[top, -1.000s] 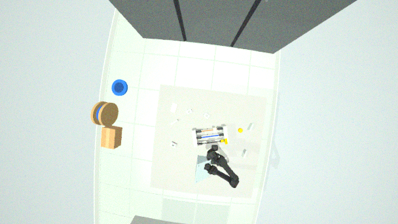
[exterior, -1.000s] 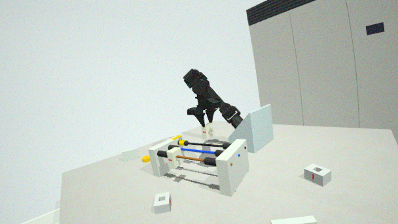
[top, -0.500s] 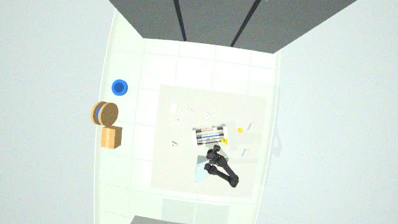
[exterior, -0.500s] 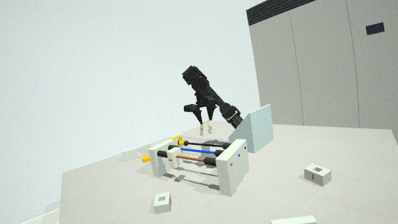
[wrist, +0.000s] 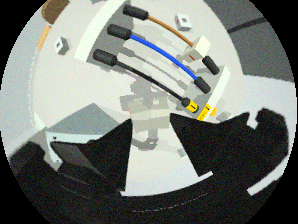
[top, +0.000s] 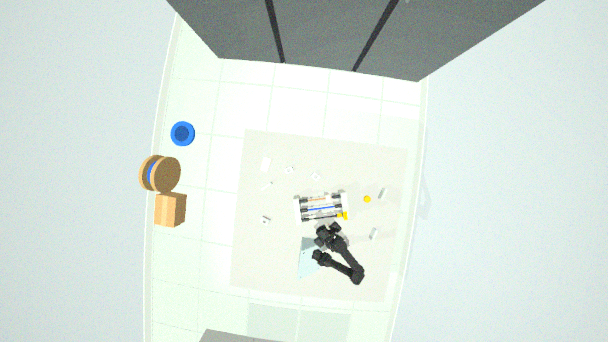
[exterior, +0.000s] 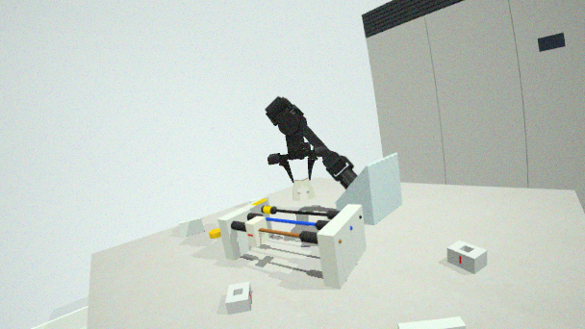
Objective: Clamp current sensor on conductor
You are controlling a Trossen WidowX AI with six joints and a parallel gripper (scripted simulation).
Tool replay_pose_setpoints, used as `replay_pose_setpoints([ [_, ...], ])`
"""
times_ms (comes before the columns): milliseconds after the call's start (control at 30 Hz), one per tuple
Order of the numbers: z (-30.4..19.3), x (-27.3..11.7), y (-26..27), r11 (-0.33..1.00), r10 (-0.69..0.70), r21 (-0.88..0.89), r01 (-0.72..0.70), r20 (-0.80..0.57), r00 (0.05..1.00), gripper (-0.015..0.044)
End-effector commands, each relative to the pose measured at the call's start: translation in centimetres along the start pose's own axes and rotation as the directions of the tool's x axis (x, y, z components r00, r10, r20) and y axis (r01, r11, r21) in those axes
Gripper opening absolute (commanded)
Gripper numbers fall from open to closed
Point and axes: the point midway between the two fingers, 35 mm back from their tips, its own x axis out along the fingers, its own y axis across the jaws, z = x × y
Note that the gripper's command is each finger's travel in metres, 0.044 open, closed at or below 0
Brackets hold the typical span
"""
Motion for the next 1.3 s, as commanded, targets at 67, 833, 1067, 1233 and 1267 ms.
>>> replay_pose_setpoints([
  [67,0.5,0.0,-0.4,0.976,-0.003,0.216,0.003,0.003,1.0,0.0],
  [833,2.0,0.2,-1.5,0.5,-0.004,0.866,-0.002,0.004,1.0,0.0],
  [1067,2.5,0.3,-1.8,0.268,-0.004,0.964,-0.003,0.004,1.0,0.0],
  [1233,2.8,0.4,-2.0,0.09,-0.005,0.996,-0.004,0.004,1.0,0.0],
  [1267,2.9,0.4,-2.1,0.054,-0.005,0.999,-0.004,0.004,1.0,0.0],
])
